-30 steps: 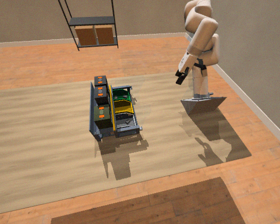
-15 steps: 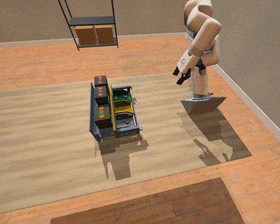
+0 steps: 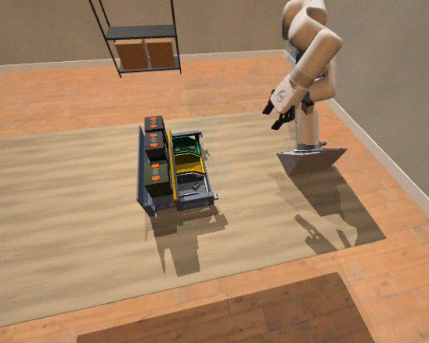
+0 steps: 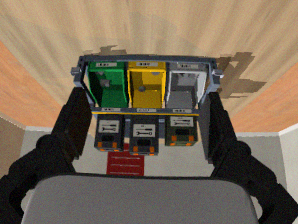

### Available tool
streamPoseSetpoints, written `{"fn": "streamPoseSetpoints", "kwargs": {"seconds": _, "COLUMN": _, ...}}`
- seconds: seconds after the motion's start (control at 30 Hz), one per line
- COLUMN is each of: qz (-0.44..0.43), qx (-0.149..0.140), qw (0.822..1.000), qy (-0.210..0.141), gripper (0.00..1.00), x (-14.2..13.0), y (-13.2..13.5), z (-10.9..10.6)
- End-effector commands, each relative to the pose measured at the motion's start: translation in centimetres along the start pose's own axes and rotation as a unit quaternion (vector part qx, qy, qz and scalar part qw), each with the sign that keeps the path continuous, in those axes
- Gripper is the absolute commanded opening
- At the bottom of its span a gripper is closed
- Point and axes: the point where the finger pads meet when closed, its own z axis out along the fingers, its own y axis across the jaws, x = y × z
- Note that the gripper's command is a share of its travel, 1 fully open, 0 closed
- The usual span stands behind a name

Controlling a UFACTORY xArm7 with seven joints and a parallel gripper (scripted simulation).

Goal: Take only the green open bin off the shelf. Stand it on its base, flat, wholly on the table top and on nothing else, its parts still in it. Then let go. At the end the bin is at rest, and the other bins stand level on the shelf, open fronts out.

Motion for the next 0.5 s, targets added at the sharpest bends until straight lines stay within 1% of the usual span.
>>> {"fn": "streamPoseSetpoints", "kwargs": {"seconds": 0.0, "qz": 0.0, "qx": -0.001, "qw": 1.0, "qy": -0.001, "gripper": 1.0, "x": -0.09, "y": 0.05, "z": -0.12}}
{"fn": "streamPoseSetpoints", "kwargs": {"seconds": 0.47, "qz": 0.0, "qx": -0.001, "qw": 1.0, "qy": -0.001, "gripper": 1.0, "x": -0.34, "y": 0.07, "z": -0.16}}
